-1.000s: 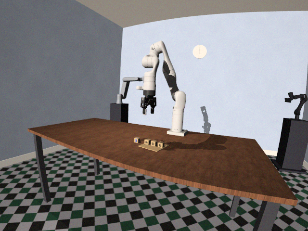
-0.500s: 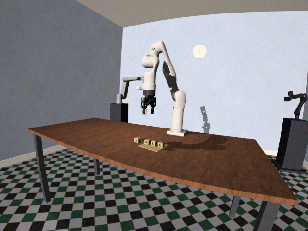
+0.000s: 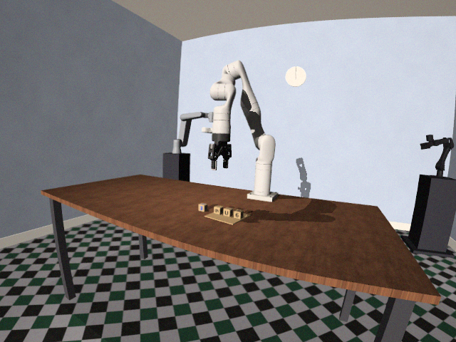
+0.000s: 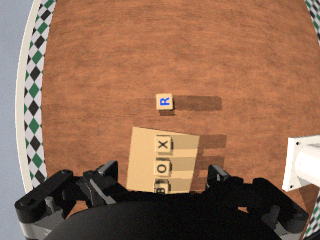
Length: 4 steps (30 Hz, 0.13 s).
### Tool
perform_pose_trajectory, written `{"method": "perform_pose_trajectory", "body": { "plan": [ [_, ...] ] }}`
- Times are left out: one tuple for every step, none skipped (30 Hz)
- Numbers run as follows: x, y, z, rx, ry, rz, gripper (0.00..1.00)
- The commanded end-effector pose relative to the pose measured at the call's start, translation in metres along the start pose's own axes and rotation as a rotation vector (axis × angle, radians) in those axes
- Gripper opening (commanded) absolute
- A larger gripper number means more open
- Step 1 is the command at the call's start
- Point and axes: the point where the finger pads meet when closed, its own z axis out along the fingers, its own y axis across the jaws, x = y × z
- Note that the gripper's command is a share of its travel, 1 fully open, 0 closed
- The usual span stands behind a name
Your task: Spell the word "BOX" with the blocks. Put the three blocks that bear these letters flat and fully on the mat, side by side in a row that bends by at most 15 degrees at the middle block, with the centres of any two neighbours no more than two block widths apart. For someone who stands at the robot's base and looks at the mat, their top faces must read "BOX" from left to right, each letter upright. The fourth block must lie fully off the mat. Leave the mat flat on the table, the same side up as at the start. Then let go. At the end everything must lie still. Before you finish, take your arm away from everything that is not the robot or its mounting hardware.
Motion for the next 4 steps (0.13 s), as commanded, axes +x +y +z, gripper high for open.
{"method": "perform_pose_trajectory", "body": {
  "plan": [
    [0.0,-0.0004,-0.0005,0.001,0.0,0.0,1.0],
    [0.0,-0.0004,-0.0005,0.001,0.0,0.0,1.0],
    [0.0,-0.0004,-0.0005,0.001,0.0,0.0,1.0],
    [0.0,-0.0004,-0.0005,0.001,0.0,0.0,1.0]
  ]
}}
